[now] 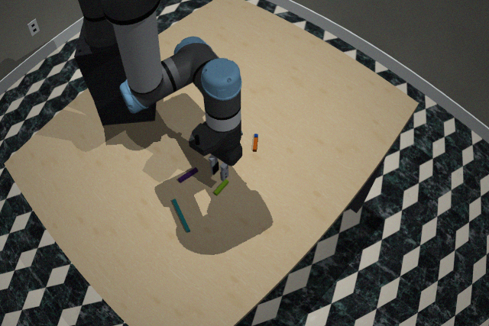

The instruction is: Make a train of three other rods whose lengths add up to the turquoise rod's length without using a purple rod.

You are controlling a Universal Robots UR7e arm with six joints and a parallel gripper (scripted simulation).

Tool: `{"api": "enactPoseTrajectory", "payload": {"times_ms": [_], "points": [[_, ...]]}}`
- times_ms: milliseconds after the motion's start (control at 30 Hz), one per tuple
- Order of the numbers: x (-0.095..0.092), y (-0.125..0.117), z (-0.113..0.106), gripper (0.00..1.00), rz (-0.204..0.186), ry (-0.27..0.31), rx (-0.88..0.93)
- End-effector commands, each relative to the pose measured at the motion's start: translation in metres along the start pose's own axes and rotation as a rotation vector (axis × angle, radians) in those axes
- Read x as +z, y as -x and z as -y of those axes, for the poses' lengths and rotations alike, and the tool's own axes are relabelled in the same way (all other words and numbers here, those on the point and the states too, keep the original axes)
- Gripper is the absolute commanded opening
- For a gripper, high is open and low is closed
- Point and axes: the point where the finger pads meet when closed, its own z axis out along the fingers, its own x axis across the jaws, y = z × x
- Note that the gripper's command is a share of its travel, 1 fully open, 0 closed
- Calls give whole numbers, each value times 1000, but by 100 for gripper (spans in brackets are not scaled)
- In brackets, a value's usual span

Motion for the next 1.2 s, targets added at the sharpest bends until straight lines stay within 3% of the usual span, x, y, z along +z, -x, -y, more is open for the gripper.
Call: {"api": "enactPoseTrajectory", "payload": {"times_ms": [0,500,1167], "points": [[0,-1,-1,54,-1,2,1],[6,1,0,54,2,0,2],[31,1,0,54,2,0,2]]}}
